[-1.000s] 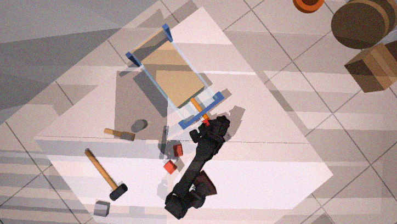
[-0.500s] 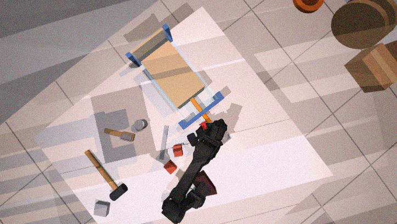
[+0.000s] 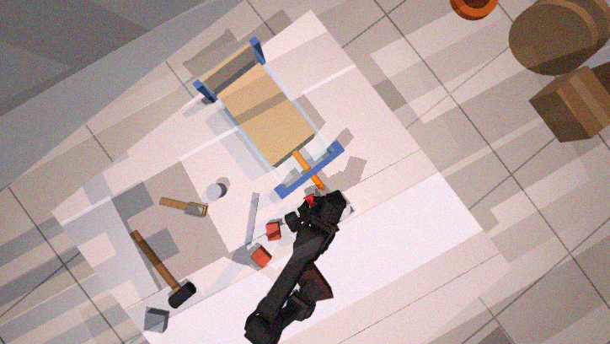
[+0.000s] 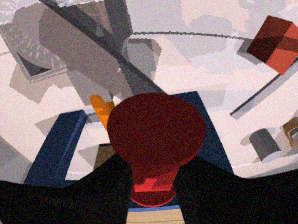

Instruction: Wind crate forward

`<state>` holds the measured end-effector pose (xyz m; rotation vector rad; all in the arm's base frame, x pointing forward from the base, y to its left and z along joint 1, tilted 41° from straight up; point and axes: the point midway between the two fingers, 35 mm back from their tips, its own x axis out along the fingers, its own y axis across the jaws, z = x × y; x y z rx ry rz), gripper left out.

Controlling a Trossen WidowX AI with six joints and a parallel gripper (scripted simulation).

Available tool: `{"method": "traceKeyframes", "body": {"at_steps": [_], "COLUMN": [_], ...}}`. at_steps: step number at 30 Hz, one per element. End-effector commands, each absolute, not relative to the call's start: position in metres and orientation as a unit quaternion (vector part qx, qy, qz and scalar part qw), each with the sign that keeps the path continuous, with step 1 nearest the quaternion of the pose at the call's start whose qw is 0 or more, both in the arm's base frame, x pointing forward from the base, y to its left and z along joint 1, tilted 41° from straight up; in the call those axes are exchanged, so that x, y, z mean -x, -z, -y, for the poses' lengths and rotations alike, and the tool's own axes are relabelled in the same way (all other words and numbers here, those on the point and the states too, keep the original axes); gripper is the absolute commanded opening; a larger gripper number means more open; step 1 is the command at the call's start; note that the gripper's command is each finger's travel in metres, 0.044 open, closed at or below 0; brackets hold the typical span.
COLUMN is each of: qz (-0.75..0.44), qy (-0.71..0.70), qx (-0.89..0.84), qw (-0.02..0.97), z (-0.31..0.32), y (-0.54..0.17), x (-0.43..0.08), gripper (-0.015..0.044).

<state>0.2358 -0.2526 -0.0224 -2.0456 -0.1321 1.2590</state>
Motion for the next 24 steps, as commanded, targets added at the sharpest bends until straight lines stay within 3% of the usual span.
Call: {"method": "traceKeyframes", "body": {"at_steps": [1,24], "qz": [0.054,0.054], "qy": [-0.493,-0.494], "qx": [0.785,0.784], "qw": [0.371,0.371], "z": [0.242,0.224], "y": [0.02,0.009], "x": [-0.228,-0.201], "gripper": [0.0,0.0]}}
